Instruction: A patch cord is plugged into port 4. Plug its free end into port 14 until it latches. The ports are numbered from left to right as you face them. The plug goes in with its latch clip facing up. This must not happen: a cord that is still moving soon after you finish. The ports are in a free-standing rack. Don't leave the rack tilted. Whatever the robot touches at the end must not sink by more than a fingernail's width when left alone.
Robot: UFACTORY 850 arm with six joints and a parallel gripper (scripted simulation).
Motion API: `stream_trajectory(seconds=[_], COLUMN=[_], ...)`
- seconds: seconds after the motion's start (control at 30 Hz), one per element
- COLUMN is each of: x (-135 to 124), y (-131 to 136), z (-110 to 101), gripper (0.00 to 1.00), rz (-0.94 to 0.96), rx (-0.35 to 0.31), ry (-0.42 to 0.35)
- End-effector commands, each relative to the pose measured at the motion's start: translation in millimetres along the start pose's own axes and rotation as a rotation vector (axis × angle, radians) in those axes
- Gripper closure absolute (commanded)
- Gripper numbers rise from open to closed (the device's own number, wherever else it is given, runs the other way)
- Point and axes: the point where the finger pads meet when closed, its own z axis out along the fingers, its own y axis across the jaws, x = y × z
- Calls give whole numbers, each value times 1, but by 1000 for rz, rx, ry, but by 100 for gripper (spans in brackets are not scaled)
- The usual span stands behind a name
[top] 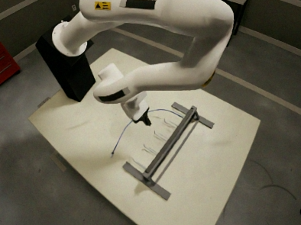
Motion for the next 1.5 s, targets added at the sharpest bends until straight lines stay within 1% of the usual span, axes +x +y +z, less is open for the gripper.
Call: stream_trajectory(seconds=[0.0,0.27,1.47], x=[0,0,0], y=[0,0,0], z=[12,21,21], gripper=[100,100,100], rz=[0,0,0], rx=[-1,-1,-1], ry=[0,0,0])
